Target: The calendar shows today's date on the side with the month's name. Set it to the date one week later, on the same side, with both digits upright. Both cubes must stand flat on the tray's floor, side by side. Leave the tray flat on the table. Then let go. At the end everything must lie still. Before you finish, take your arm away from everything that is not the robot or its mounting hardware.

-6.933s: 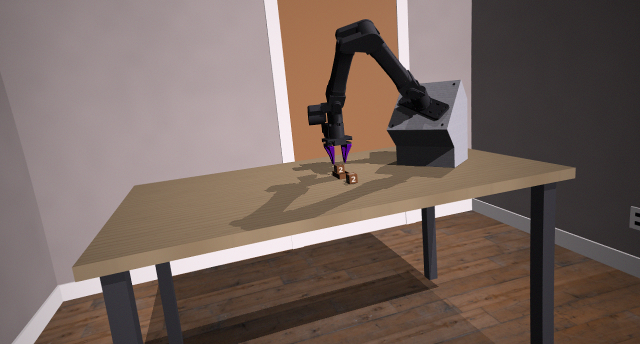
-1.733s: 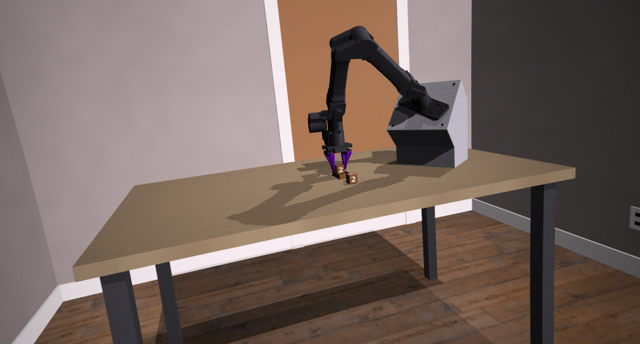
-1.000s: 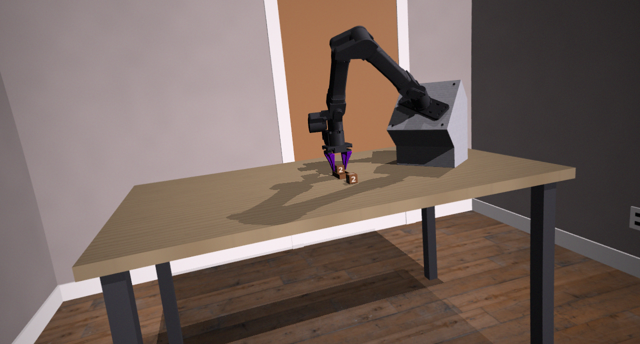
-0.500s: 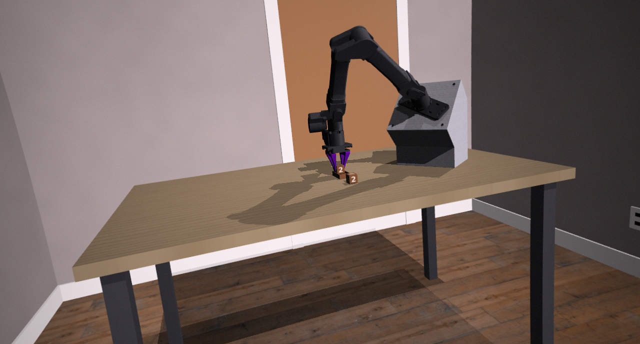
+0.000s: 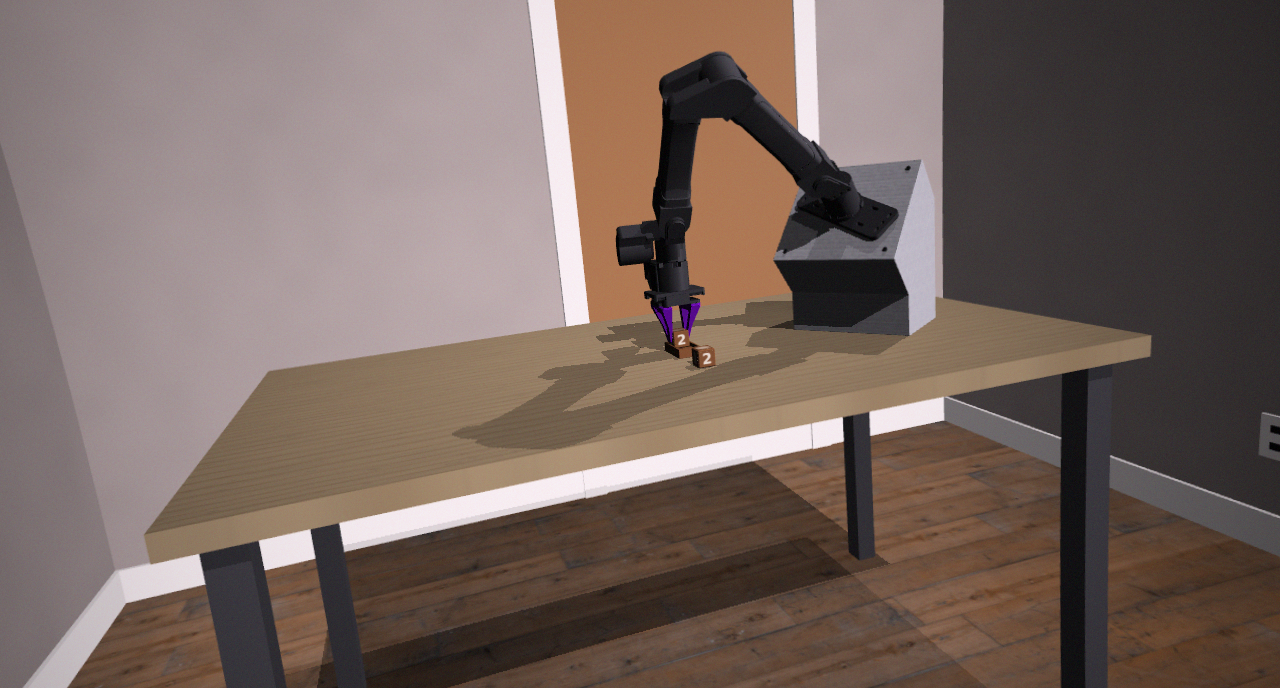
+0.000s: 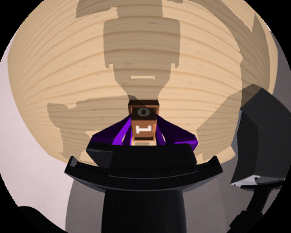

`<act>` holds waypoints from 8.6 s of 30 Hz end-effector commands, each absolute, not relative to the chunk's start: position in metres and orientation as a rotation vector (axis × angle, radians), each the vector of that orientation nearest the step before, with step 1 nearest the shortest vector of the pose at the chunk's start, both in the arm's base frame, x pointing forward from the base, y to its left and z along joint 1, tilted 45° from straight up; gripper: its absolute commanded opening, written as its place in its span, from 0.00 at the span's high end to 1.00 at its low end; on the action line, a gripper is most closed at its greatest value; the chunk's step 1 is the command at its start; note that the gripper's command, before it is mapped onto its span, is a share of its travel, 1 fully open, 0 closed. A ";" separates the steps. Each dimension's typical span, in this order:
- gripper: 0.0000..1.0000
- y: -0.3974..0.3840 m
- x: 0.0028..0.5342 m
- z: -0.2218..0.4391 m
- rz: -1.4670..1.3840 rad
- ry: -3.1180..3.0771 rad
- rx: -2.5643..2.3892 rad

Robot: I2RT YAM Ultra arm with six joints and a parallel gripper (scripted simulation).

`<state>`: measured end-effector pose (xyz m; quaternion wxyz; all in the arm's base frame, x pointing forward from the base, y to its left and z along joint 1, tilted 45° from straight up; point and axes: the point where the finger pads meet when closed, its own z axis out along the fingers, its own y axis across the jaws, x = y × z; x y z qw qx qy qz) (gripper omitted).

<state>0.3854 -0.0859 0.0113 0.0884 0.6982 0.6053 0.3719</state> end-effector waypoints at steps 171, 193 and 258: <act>0.73 -0.186 0.361 0.012 0.510 2.414 0.194; 0.73 -0.171 0.393 -0.024 0.510 2.414 0.194; 0.73 -0.172 0.392 -0.025 0.509 2.414 0.192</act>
